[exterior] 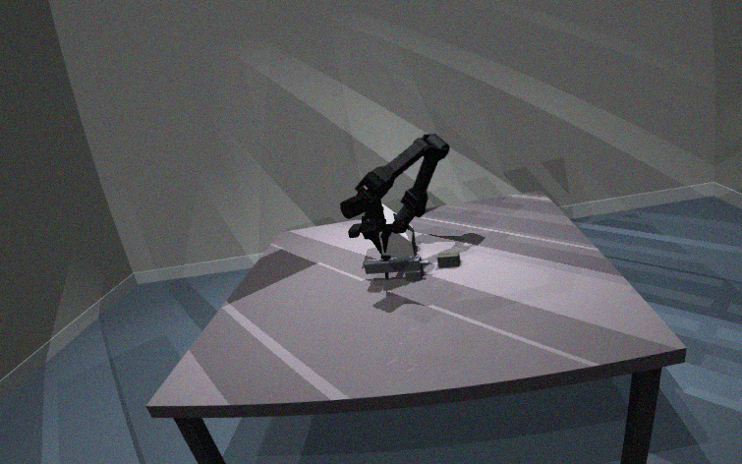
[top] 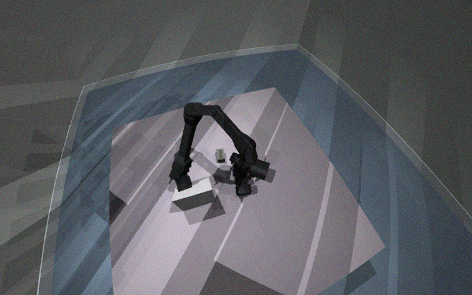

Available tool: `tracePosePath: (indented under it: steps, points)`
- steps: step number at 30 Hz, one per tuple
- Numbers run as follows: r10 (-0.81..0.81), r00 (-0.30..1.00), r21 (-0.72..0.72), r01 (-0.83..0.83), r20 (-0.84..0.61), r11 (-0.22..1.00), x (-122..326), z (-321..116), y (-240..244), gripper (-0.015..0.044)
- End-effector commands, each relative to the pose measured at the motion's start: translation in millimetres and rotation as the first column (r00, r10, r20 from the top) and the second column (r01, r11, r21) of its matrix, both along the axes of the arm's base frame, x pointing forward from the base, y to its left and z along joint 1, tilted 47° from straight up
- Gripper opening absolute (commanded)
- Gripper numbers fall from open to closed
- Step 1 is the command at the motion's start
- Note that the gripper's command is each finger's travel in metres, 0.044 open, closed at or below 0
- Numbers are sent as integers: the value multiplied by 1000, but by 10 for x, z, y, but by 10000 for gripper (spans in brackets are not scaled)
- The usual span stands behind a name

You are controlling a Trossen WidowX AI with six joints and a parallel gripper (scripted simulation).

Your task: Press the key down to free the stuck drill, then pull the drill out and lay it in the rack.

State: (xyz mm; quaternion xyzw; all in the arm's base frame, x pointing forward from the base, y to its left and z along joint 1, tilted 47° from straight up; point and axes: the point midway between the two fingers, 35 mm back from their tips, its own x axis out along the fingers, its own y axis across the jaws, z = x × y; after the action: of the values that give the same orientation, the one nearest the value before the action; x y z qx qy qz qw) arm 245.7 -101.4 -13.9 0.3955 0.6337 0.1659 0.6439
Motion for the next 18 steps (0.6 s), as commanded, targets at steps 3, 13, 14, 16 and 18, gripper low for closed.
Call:
tracePosePath:
  steps: [3,13,14,16,18]
  points:
    - [-4,1000,-12,4,10,1000,-1,260,-358,184]
    - [303,906,-152,-269,296,951,248,553,-81,440]
    - [394,843,-202,-341,367,918,317,595,58,440]
    - [557,674,-313,-461,485,830,429,684,350,440]
    - [684,456,-433,-542,569,721,504,777,655,440]
